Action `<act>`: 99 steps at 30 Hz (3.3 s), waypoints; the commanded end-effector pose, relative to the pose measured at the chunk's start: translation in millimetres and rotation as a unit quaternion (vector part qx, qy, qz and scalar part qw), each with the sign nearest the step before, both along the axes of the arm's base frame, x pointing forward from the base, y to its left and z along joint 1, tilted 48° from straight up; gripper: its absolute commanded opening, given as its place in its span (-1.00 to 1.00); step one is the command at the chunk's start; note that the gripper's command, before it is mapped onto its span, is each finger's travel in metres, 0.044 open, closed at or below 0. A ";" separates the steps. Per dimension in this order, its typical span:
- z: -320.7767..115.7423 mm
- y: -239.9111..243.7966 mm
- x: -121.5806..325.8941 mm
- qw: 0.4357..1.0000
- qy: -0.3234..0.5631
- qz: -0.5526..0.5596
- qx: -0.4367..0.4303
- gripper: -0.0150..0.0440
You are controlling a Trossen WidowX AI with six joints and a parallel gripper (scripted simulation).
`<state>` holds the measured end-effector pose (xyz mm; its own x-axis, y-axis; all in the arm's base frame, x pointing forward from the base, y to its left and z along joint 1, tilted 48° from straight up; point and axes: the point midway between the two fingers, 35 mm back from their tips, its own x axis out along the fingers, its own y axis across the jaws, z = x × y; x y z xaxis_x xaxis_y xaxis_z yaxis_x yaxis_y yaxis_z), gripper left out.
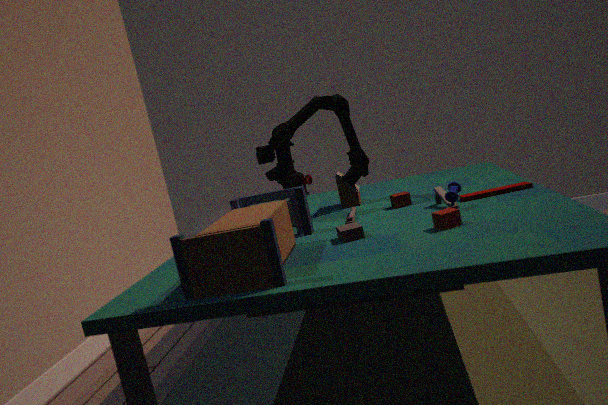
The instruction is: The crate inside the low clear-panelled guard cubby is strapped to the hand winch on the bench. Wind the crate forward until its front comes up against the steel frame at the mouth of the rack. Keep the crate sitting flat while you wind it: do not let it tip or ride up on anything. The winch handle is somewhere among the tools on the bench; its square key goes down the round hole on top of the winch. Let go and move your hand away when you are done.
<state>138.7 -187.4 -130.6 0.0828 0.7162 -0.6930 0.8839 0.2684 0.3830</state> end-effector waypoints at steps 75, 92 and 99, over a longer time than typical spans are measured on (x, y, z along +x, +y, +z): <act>0.8 -1.1 15.6 0.988 0.119 -0.082 0.049 -0.49; -6.6 6.1 16.5 0.990 0.111 -0.075 0.049 -0.49; -7.3 7.6 16.7 0.988 0.119 -0.083 0.050 -0.49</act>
